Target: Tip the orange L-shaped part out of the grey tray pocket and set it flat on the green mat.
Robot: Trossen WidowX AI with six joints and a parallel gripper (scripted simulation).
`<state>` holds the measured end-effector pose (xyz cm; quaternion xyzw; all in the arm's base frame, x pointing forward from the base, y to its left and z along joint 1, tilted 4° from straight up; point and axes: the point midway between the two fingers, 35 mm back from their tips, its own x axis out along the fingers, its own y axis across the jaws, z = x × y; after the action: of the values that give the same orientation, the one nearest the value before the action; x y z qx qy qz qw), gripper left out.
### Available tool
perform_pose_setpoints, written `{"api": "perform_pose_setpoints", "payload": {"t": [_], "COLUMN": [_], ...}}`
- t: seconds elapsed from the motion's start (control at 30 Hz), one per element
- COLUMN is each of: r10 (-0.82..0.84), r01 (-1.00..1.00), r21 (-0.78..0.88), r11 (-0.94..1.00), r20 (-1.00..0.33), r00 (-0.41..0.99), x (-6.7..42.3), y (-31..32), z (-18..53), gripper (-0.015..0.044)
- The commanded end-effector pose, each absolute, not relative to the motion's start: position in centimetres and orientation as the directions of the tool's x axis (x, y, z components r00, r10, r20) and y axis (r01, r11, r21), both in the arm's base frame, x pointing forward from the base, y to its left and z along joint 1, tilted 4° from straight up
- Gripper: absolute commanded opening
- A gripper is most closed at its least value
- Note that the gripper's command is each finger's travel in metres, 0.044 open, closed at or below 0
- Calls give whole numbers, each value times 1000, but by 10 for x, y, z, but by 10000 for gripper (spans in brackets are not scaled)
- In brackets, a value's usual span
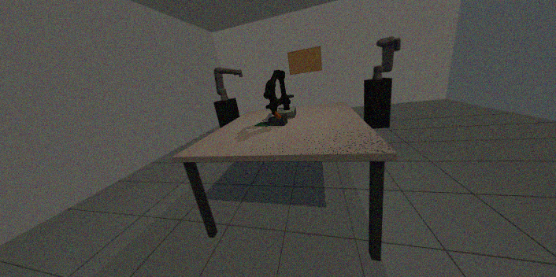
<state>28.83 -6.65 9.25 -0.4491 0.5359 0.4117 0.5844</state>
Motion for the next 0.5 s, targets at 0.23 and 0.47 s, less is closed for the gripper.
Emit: {"api": "perform_pose_setpoints", "payload": {"t": [0.23,0.47], "r10": [1,1], "r01": [-962,-962], "r21": [-101,-101], "r11": [252,252], "r20": [-994,-994], "r00": [105,105], "x": [288,287], "y": [-66,-66], "z": [115,126], "gripper": [0,0]}}
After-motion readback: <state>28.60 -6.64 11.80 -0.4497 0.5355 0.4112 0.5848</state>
